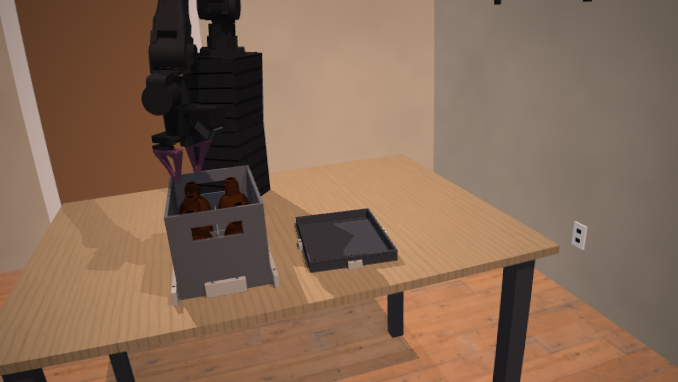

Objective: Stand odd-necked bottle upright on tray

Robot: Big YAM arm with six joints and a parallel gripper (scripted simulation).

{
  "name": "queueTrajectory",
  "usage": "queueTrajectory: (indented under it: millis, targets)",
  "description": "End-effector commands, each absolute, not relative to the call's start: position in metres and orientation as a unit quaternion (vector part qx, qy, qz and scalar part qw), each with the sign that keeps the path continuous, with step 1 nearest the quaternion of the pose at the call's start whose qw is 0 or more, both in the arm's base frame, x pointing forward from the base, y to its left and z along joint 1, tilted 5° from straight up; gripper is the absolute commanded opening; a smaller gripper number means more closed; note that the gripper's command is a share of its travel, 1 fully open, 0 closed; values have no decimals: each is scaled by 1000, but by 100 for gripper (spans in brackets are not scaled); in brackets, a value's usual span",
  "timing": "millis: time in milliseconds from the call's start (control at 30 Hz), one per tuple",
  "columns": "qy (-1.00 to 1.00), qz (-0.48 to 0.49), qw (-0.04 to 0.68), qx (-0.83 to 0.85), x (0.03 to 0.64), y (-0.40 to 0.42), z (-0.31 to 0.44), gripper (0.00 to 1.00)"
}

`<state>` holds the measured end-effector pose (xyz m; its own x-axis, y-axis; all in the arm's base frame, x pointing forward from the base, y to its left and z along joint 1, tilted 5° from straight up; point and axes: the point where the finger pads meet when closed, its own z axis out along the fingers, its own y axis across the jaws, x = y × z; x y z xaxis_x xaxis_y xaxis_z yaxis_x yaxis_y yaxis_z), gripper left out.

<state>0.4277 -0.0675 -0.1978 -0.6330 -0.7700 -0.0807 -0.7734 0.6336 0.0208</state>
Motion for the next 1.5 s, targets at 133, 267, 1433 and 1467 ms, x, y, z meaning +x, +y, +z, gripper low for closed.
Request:
queueTrajectory:
  millis: [133,267,1433,1467]
  targets:
    - [906,15,50,-421,448,-71,-202,61]
    - [905,11,56,-422,452,-71,-199,61]
    - [903,13,52,-426,450,-65,-216,61]
    - [903,13,52,-426,450,-65,-216,61]
